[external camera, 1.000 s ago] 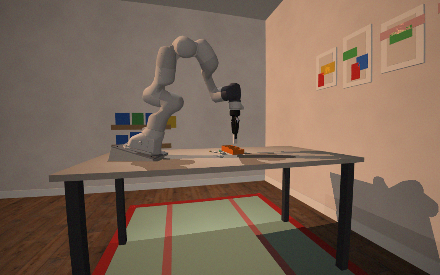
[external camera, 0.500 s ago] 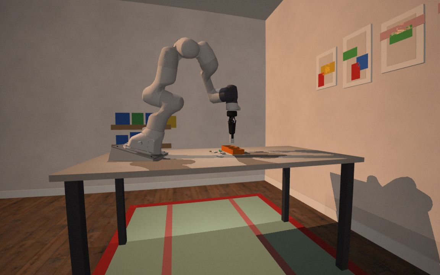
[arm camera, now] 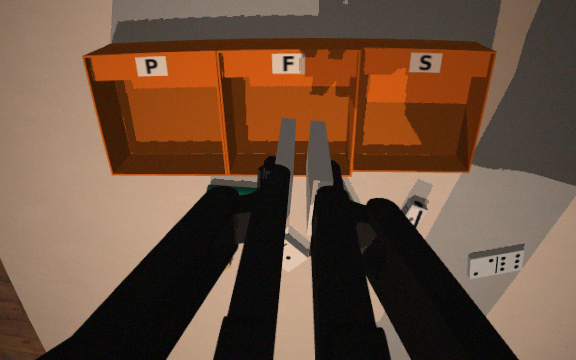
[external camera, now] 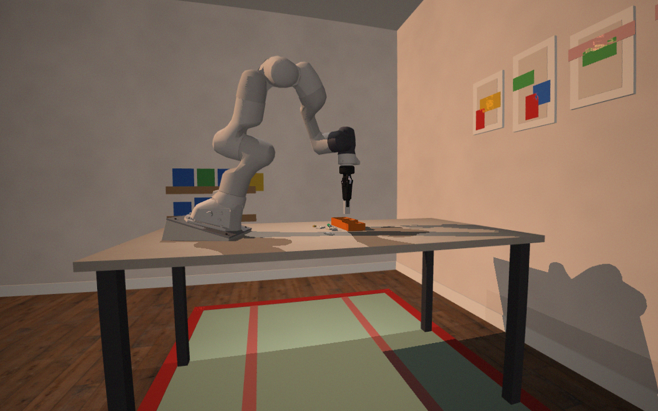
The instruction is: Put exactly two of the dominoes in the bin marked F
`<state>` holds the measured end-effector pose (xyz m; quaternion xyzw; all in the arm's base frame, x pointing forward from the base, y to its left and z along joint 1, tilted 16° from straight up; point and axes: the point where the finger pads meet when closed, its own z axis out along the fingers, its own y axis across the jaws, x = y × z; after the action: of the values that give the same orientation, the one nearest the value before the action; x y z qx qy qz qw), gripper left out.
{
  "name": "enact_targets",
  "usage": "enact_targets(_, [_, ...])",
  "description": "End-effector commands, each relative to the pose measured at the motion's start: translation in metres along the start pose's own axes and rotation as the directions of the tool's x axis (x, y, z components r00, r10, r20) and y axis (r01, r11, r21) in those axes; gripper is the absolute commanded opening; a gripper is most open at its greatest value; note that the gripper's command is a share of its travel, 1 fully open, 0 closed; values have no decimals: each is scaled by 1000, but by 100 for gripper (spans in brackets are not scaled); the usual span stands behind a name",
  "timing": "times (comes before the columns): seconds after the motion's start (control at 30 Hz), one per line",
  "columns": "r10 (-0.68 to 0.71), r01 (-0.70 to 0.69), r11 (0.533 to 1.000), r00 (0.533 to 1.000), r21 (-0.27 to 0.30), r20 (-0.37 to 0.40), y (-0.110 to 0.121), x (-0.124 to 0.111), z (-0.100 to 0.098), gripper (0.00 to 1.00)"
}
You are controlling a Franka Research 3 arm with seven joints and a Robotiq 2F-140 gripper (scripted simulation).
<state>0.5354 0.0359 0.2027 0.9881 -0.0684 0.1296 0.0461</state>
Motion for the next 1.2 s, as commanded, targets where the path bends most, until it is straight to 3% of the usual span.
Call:
enact_targets(0.0, [9,-9,1000,1000,2,-4,-2,2,-1,5])
enact_targets(1.17, [9,-9,1000,1000,2,-4,-2,2,4,5])
